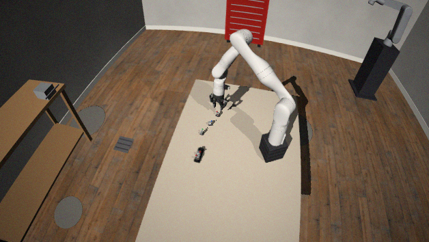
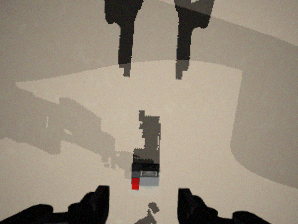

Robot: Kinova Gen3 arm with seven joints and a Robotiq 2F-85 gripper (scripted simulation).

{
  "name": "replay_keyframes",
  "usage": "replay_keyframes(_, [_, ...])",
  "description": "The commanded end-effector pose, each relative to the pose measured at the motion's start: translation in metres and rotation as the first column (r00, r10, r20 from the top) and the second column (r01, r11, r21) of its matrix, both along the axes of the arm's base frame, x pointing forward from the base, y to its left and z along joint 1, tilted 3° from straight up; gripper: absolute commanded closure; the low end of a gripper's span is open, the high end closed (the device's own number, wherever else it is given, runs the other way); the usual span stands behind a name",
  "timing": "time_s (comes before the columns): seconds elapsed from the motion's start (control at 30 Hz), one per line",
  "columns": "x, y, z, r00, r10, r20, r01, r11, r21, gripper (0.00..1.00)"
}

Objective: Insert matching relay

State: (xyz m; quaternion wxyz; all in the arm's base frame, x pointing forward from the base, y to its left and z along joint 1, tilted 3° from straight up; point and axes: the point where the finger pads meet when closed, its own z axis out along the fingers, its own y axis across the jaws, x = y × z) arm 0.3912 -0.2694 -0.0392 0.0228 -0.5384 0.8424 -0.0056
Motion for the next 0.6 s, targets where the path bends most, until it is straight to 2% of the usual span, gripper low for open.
replay_keyframes(0.0, [-0.001,0.000,-0.005,1.000,0.000,-0.003,0.000,1.000,0.002,0.47])
replay_keyframes(0.57, [0.000,0.000,-0.022,1.000,0.000,-0.003,0.000,1.000,0.002,0.47])
